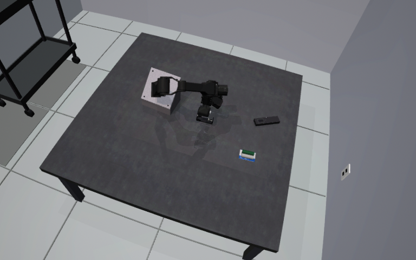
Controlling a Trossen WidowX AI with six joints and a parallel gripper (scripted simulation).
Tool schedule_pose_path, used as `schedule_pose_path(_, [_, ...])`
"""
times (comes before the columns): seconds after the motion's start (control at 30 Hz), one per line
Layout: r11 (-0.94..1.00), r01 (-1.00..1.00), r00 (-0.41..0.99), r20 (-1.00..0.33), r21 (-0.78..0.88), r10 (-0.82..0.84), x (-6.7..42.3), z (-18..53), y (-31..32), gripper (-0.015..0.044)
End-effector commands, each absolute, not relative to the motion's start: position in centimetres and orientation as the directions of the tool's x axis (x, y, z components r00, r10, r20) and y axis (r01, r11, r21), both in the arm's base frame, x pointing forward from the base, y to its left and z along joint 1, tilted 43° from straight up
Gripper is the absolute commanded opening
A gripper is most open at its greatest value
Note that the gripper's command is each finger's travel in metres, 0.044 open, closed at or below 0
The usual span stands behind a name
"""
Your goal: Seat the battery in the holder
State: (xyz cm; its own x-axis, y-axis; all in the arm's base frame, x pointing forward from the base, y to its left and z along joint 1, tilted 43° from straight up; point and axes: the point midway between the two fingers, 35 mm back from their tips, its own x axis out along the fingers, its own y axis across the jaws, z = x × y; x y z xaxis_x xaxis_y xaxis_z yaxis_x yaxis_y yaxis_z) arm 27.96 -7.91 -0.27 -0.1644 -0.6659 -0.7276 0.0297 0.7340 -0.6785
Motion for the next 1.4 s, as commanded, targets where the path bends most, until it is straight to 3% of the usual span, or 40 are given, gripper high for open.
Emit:
schedule_pose_path(0.0, [0.732, 0.048, -0.172, -0.728, -0.680, -0.664, 28.2, -0.3, -7.8, 0.0069])
schedule_pose_path(0.5, [0.727, 0.040, -0.404, -0.676, -0.686, -0.616, 26.8, -3.0, -10.2, 0.0069])
schedule_pose_path(1.37, [0.727, 0.038, -0.529, -0.631, -0.686, -0.568, 27.2, -3.7, -10.9, 0.0069])
